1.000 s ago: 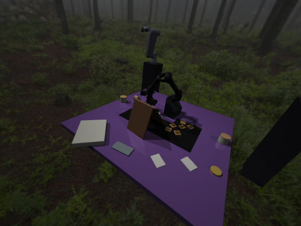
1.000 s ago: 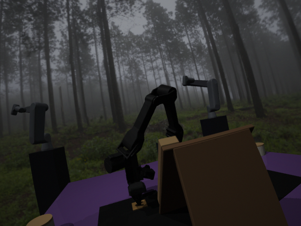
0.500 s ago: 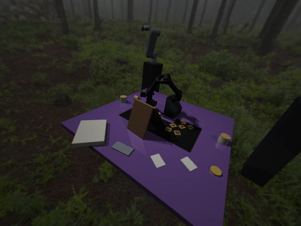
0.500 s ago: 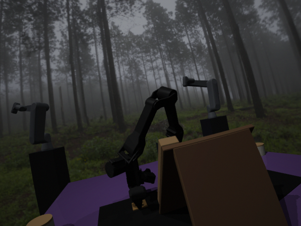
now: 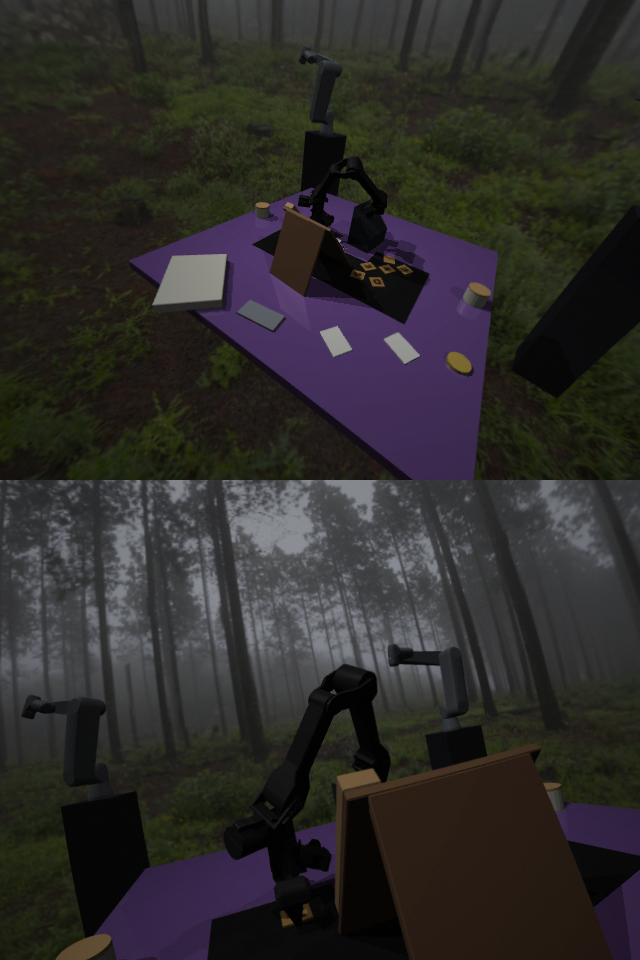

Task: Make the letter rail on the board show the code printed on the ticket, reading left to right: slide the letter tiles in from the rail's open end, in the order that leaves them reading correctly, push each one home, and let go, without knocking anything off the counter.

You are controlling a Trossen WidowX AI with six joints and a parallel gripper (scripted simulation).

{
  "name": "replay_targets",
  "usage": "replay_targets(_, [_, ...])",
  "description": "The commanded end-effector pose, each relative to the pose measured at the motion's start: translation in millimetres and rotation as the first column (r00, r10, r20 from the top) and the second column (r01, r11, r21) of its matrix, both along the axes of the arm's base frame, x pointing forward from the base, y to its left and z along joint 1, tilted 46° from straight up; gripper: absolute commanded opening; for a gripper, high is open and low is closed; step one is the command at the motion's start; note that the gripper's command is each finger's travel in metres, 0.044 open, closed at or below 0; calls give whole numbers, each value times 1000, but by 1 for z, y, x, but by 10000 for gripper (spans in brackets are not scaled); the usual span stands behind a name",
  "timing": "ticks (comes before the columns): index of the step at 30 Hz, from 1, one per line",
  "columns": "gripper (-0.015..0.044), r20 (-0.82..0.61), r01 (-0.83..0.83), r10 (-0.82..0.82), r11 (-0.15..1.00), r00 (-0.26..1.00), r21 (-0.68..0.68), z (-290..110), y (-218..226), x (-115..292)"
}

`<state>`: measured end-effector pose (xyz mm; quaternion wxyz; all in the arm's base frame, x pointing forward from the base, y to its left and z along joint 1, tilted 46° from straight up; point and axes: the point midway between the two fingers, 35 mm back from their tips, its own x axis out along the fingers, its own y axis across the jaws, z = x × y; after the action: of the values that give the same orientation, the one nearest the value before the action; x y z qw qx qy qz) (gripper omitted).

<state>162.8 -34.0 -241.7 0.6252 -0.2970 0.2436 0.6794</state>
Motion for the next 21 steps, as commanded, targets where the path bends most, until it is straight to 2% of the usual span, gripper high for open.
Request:
replay_targets(1, [307, 1, 5, -5, 1000, 1000, 3, 0, 1, 0])
replay_targets(11, [240, 1, 5, -5, 1000, 1000, 3, 0, 1, 0])
replay_targets(20, [4, 1, 5, -5, 1000, 1000, 2, 5, -4, -1])
replay_targets(21, [0, 1, 5, -5, 1000, 1000, 2, 5, -4, -1])
